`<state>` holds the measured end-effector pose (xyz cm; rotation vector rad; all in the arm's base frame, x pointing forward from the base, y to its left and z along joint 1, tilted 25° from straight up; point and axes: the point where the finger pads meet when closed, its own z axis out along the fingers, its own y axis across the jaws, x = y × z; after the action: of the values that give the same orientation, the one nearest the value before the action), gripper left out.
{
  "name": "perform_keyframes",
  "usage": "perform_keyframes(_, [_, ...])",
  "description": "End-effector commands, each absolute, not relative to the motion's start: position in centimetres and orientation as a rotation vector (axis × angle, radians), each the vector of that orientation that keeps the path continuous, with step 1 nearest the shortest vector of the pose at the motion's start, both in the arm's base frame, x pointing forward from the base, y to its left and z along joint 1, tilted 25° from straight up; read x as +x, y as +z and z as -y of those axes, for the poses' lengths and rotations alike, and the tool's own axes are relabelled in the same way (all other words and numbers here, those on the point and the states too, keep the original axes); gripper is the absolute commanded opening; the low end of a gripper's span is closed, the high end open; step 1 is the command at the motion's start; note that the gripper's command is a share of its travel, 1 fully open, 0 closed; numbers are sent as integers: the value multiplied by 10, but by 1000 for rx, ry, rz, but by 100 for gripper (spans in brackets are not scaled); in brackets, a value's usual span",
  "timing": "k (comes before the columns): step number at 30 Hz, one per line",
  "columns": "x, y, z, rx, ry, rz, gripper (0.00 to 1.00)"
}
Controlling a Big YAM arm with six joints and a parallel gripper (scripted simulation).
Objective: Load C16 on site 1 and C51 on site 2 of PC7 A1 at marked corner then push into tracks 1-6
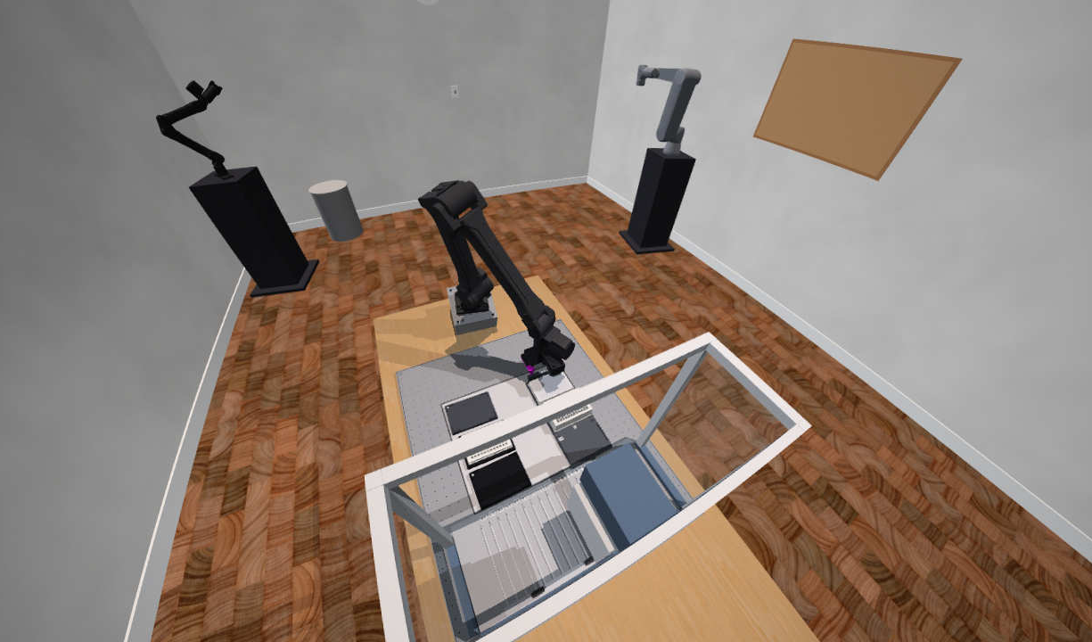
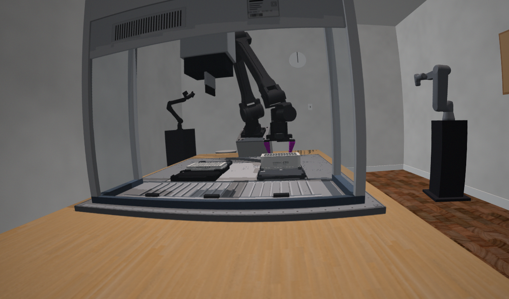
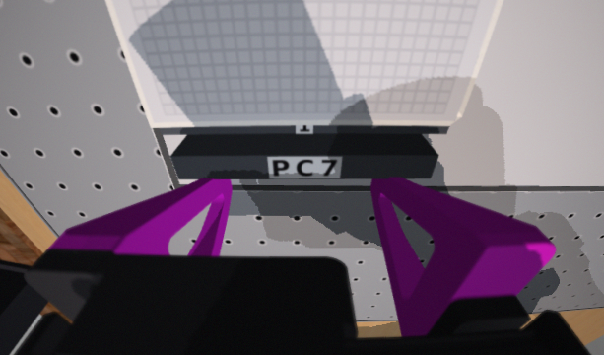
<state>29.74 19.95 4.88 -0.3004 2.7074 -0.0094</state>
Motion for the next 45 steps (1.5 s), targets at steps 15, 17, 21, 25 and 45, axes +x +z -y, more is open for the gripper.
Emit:
perform_keyframes(15, [335, 74, -211, -246, 24, -2653, 80])
perform_keyframes(17, [335, 75, -211, -242, 26, -2652, 80])
perform_keyframes(21, [337, 75, -212, -241, 25, -2653, 80])
perform_keyframes(25, [338, 76, -212, -239, 25, -2654, 80])
perform_keyframes(45, [344, 80, -212, -229, 26, -2655, 80])
